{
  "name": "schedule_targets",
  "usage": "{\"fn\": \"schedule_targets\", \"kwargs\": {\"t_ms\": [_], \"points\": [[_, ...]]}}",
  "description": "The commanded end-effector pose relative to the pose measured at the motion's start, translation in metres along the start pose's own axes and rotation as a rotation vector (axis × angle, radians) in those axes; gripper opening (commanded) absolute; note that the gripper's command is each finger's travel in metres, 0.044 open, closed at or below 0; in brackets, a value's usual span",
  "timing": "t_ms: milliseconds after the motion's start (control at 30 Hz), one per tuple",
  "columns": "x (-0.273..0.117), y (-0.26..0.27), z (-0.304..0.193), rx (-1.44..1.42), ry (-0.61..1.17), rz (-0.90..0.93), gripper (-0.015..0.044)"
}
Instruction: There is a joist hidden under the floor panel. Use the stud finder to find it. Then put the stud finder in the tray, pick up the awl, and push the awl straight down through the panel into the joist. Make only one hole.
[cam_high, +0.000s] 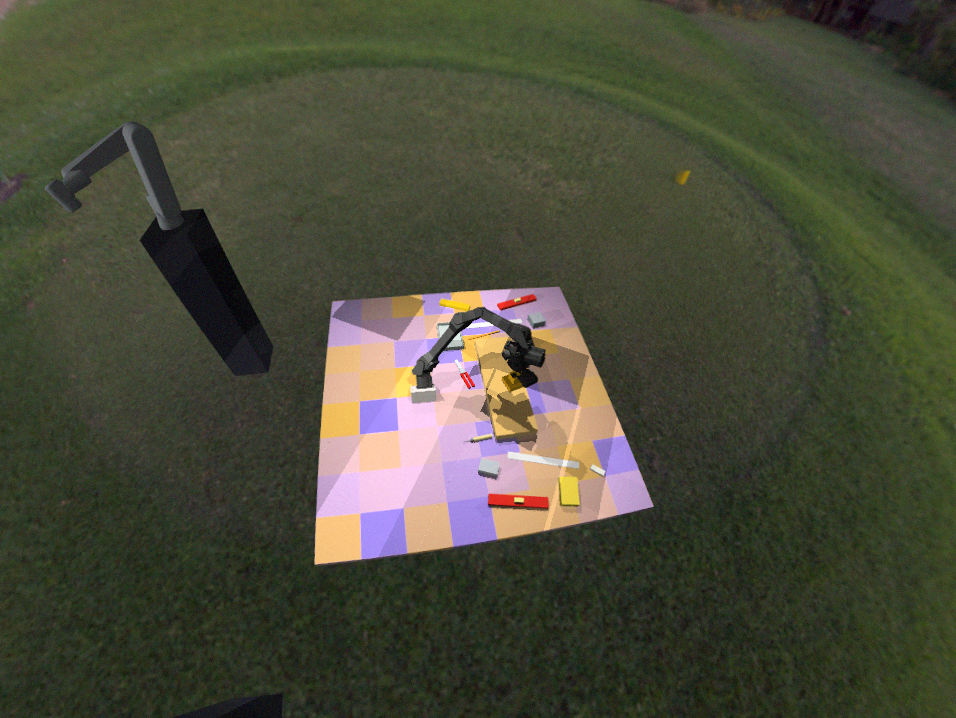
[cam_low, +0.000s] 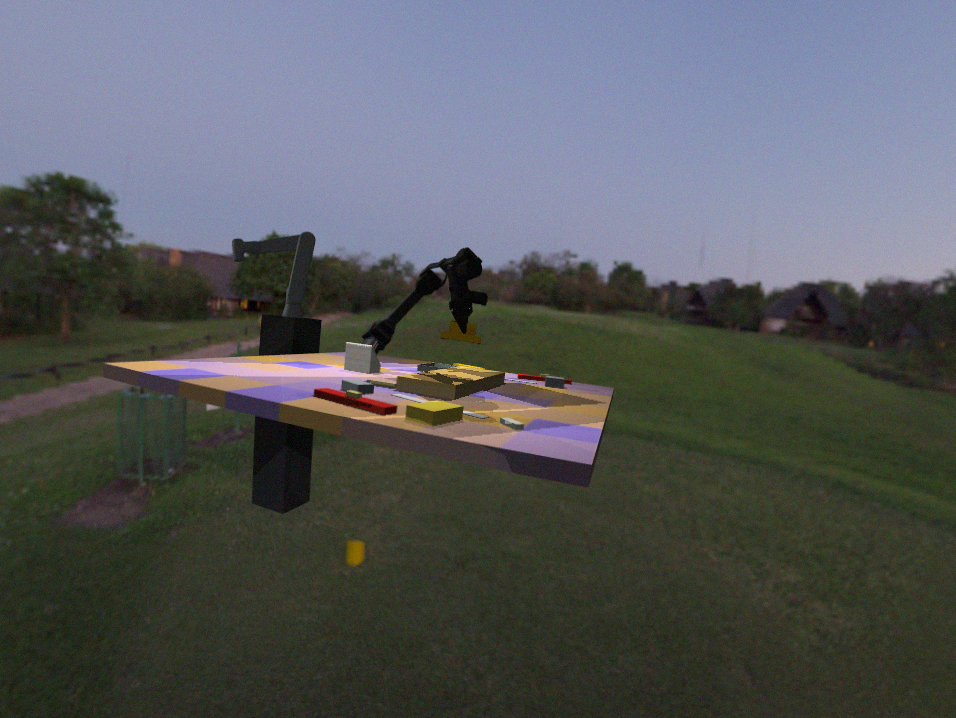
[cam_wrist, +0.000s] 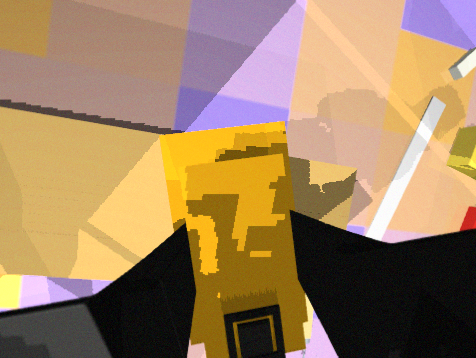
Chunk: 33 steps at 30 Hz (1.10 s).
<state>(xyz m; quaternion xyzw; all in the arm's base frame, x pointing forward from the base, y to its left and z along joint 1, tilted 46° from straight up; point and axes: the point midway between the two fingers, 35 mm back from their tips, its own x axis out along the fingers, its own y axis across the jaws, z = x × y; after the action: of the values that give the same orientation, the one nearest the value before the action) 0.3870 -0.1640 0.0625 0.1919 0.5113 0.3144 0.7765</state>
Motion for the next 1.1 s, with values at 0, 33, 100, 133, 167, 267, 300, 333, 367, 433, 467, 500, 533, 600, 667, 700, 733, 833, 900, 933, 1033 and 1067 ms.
{"fn": "schedule_targets", "kwargs": {"t_ms": [0, 33, 100, 133, 167, 267, 300, 333, 367, 433, 467, 500, 533, 600, 667, 700, 733, 833, 900, 933, 1033, 1067], "points": [[0.0, 0.032, 0.012, -0.076, -0.002, 0.012, 0.0], [0.0, 0.039, 0.015, -0.093, -0.002, 0.015, 0.0], [0.001, 0.053, 0.02, -0.128, -0.001, 0.02, 0.0], [0.001, 0.06, 0.022, -0.145, -0.001, 0.023, 0.0], [0.001, 0.067, 0.024, -0.162, 0.0, 0.026, 0.0], [0.002, 0.089, 0.029, -0.213, 0.001, 0.035, 0.0], [0.003, 0.096, 0.03, -0.23, 0.001, 0.039, 0.0], [0.003, 0.104, 0.031, -0.247, 0.001, 0.042, 0.0], [0.003, 0.111, 0.032, -0.264, 0.001, 0.045, 0.0], [0.004, 0.126, 0.034, -0.298, 0.001, 0.053, 0.0], [0.005, 0.133, 0.035, -0.315, 0.001, 0.057, 0.0], [0.005, 0.14, 0.036, -0.332, 0.001, 0.061, 0.0], [0.005, 0.148, 0.036, -0.35, 0.001, 0.064, 0.0], [0.006, 0.162, 0.036, -0.384, 0.0, 0.073, 0.0], [0.006, 0.177, 0.036, -0.418, -0.001, 0.081, 0.0], [0.007, 0.184, 0.036, -0.435, -0.001, 0.086, 0.0], [0.007, 0.191, 0.035, -0.452, -0.001, 0.09, 0.0], [0.008, 0.212, 0.033, -0.503, -0.003, 0.105, 0.0], [0.008, 0.226, 0.031, -0.537, -0.004, 0.114, 0.0], [0.008, 0.233, 0.03, -0.554, -0.005, 0.12, 0.0], [0.008, 0.254, 0.026, -0.605, -0.008, 0.135, 0.0], [0.008, 0.261, 0.024, -0.622, -0.009, 0.141, 0.0]]}}
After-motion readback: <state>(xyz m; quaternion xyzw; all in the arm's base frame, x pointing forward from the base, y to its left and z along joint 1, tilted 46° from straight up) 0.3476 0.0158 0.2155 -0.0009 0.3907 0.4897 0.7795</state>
